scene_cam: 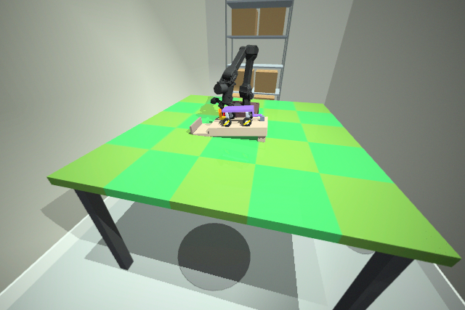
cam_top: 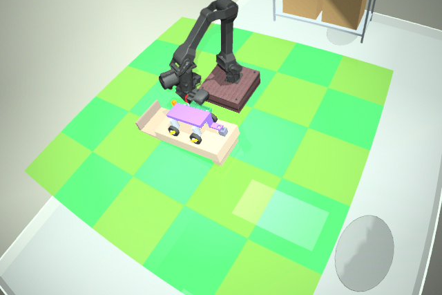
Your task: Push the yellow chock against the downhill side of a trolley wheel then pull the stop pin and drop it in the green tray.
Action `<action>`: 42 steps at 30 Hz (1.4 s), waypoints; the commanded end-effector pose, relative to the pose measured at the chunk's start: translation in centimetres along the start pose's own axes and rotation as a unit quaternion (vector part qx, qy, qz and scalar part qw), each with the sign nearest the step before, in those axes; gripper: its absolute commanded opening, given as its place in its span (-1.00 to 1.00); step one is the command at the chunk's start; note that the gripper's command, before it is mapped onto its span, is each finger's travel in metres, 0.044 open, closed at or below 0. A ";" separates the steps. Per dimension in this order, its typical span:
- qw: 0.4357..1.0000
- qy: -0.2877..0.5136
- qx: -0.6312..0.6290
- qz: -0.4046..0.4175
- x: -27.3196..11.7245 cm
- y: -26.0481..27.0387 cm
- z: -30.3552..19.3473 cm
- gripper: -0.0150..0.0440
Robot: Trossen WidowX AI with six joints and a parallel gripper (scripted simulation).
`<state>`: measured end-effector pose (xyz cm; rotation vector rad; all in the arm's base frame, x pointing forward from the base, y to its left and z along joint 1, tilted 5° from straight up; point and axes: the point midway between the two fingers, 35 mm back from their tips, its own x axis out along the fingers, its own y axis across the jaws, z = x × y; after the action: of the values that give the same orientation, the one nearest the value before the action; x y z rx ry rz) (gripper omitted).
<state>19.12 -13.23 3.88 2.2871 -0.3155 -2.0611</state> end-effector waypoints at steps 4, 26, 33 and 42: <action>1.000 -0.001 -0.002 0.000 0.2 -0.2 0.1 0.04; 1.000 -0.001 -0.002 0.000 0.4 -1.7 -0.1 0.15; 1.000 -0.001 -0.002 -0.001 0.5 -2.2 -0.1 0.15; 1.000 -0.001 -0.002 -0.001 0.7 -2.7 -0.1 0.15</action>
<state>19.67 -10.90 2.95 2.2866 -0.3020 -2.0601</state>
